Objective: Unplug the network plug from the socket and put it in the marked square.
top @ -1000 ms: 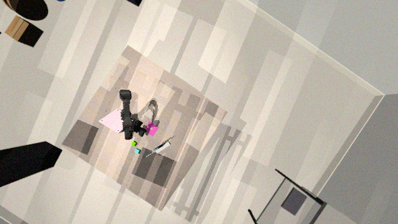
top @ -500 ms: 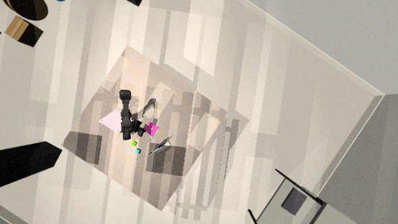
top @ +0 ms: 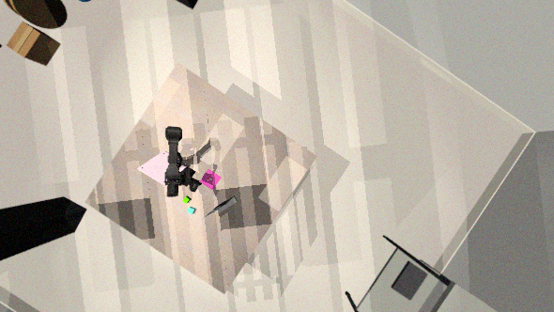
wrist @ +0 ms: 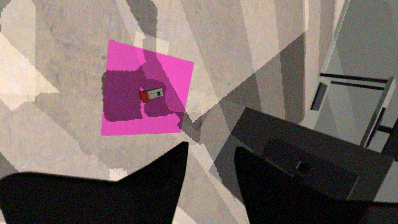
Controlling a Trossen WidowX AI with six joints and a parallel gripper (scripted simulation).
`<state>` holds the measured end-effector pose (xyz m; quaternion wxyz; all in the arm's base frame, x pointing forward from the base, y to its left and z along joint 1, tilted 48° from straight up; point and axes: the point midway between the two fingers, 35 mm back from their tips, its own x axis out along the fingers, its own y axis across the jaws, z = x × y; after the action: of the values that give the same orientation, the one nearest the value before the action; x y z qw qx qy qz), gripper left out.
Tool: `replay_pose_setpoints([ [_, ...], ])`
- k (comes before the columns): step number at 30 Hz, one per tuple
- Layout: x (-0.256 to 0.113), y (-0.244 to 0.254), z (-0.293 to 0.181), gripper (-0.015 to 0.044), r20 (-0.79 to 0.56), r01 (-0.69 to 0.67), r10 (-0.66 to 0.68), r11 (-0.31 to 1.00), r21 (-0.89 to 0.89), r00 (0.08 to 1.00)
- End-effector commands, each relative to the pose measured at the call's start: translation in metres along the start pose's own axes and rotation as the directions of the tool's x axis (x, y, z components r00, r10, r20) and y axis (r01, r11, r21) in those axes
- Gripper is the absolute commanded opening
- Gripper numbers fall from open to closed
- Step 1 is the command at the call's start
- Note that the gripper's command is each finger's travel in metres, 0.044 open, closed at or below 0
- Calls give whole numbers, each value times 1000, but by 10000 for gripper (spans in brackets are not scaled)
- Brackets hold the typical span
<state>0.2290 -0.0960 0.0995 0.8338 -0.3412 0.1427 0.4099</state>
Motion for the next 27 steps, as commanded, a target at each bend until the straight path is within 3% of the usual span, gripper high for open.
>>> replay_pose_setpoints([
  [1,-10,-6,-2,156,-4,-5,5,1000,5,1000],
  [26,-64,-39,3,156,14,-1,1,1000,-10,1000],
  [27,-64,-39,3,182,14,-1,1,1000,-10,1000],
])
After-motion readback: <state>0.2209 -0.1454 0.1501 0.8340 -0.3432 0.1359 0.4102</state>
